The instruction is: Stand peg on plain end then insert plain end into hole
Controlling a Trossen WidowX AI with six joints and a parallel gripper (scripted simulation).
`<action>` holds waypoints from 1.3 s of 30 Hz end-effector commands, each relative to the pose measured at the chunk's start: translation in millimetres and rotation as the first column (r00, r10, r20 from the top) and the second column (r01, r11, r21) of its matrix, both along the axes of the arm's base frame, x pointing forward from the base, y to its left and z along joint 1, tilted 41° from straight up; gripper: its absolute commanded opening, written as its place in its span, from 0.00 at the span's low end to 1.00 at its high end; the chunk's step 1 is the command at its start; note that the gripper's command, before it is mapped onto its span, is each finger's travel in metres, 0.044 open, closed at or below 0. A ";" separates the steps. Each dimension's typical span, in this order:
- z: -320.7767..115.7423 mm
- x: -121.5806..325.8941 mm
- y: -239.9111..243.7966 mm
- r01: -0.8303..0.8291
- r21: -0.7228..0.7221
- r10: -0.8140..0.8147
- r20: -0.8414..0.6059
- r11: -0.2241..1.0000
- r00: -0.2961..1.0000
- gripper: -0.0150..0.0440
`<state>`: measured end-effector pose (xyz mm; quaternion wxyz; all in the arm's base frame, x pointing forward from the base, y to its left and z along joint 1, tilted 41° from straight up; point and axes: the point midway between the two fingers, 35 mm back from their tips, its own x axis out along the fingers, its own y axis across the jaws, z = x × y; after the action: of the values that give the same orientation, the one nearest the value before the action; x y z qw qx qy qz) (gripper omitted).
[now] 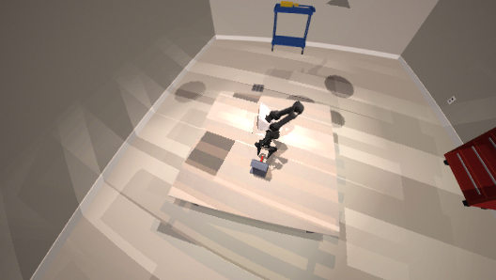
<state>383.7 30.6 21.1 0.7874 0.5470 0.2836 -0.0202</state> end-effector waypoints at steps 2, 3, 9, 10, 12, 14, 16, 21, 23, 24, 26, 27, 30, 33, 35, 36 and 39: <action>1.8 -6.3 -1.2 -0.006 -0.002 0.006 -0.006 1.000 1.000 1.00; 2.3 -6.9 -1.6 -0.006 -0.002 0.006 -0.006 1.000 1.000 1.00; 5.8 -10.8 -3.6 -0.005 -0.002 0.005 -0.007 1.000 1.000 1.00; 6.4 -11.5 -4.0 -0.005 -0.002 0.005 -0.007 1.000 1.000 1.00; 7.5 -12.8 -4.6 -0.005 -0.002 0.005 -0.007 1.000 1.000 1.00; 8.7 -14.1 -5.3 -0.005 -0.002 0.005 -0.008 1.000 1.000 1.00; 9.8 -15.3 -6.0 -0.005 -0.002 0.005 -0.008 1.000 1.000 1.00; 12.5 -18.5 -7.6 -0.005 -0.002 0.005 -0.009 1.000 1.000 1.00; 13.6 -19.8 -8.3 -0.005 -0.002 0.005 -0.009 1.000 1.000 1.00; 14.1 -20.4 -8.6 -0.005 -0.002 0.005 -0.009 1.000 1.000 1.00; 15.2 -21.7 -9.2 -0.005 -0.002 0.005 -0.009 1.000 1.000 1.00; 15.7 -22.3 -9.6 -0.005 -0.002 0.005 -0.009 1.000 1.000 1.00; 17.3 -24.2 -10.5 -0.004 -0.001 0.004 -0.010 1.000 1.000 1.00; 18.9 -26.1 -11.5 -0.004 -0.001 0.004 -0.010 1.000 1.000 1.00; 19.9 -27.3 -12.1 -0.004 -0.001 0.004 -0.010 1.000 1.000 1.00; 20.4 -27.9 -12.4 -0.004 -0.001 0.004 -0.010 1.000 1.000 1.00; 22.0 -29.8 -13.3 -0.004 -0.001 0.004 -0.010 1.000 1.000 1.00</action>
<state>358.7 17.5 43.0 0.7864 0.5475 0.2852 -0.0220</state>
